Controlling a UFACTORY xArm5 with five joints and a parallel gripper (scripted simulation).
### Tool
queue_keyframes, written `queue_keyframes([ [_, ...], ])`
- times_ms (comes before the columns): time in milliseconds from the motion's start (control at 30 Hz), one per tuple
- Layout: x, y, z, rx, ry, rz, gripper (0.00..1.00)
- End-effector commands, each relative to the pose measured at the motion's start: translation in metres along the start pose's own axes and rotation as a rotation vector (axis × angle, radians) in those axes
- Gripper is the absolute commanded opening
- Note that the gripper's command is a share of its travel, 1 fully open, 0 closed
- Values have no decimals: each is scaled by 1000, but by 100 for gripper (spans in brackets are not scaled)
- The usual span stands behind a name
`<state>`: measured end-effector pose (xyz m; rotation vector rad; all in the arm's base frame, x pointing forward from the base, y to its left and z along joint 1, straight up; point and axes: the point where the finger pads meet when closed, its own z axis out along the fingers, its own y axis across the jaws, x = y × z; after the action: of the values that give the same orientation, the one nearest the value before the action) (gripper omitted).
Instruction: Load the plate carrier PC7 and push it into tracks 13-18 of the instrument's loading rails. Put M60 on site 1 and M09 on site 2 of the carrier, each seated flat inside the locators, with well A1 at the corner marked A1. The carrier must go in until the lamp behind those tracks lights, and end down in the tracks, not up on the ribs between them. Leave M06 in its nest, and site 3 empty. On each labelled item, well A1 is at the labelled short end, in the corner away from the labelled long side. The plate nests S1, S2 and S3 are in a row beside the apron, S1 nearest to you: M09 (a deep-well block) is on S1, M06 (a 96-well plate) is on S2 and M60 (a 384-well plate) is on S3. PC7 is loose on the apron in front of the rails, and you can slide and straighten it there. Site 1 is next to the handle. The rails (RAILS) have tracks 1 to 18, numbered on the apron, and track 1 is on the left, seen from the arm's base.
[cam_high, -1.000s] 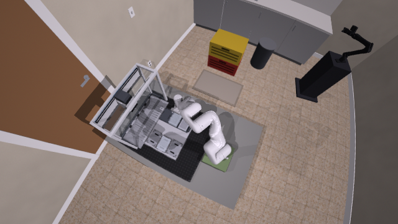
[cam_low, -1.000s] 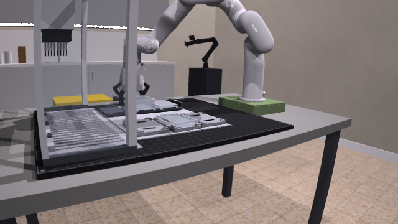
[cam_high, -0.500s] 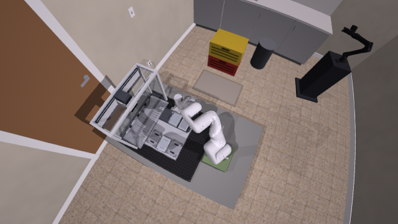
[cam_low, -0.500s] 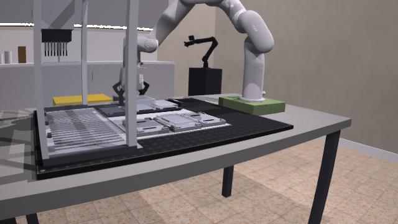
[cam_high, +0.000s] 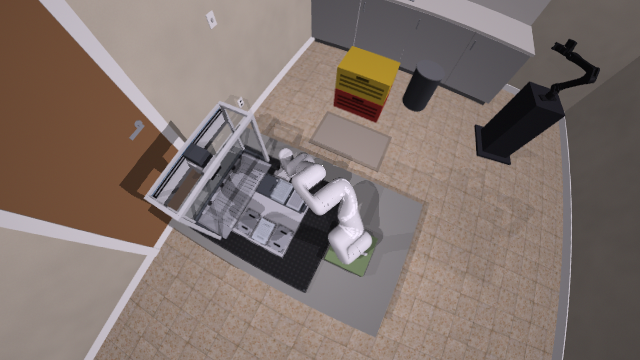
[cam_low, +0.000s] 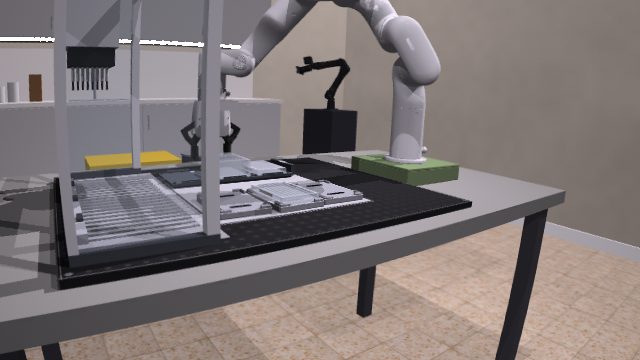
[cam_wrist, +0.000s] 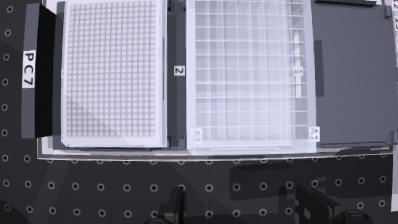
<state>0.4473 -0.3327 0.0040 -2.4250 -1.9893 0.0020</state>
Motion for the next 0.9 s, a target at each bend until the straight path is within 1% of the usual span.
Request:
queue_keyframes([
  [0,-1,1,-7,-4,-2,0,100],
  [133,-1,1,-11,-4,-2,0,100],
  [633,-1,1,-36,-4,-2,0,100],
  [700,-1,1,-36,-4,-2,0,100],
  [867,-1,1,-44,-4,-2,0,100],
])
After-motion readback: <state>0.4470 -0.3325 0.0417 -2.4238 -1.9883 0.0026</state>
